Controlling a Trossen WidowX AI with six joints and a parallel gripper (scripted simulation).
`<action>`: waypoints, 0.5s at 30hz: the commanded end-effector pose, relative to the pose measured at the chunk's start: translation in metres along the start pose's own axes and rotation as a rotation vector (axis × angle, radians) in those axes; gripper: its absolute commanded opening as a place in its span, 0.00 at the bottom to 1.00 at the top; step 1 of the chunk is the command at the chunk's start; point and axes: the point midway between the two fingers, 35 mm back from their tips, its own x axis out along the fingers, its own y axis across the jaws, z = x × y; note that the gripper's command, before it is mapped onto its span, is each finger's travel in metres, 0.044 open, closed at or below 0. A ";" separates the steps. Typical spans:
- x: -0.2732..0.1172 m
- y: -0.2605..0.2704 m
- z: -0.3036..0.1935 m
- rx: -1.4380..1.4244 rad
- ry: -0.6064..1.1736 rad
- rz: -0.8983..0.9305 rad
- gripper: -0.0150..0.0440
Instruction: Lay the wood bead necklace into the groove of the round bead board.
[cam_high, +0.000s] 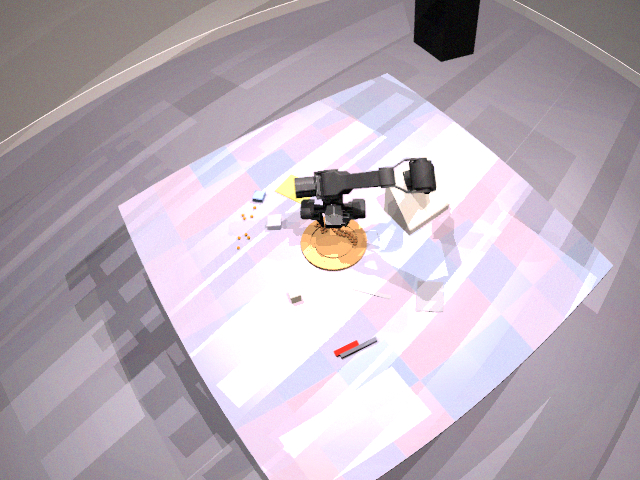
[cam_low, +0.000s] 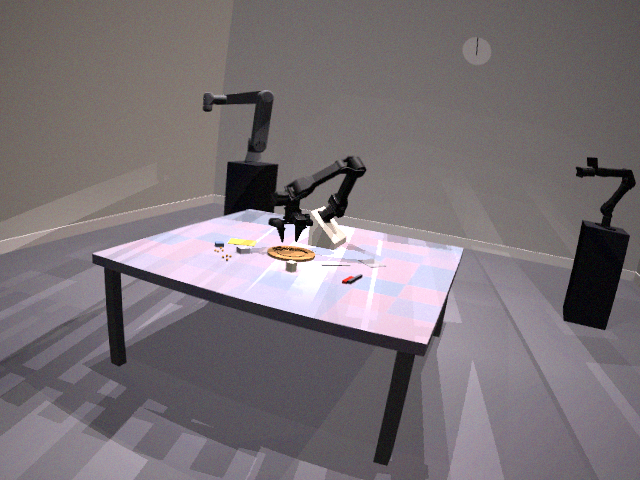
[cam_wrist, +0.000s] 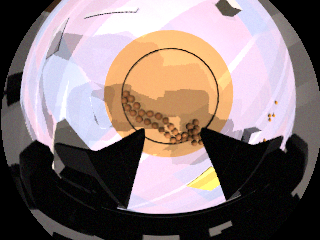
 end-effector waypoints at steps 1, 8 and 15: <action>-0.006 0.022 -0.006 -0.451 0.008 0.012 0.78; -0.006 0.022 -0.006 -0.451 0.008 0.012 0.78; 0.006 0.022 -0.006 -0.451 0.008 0.012 0.78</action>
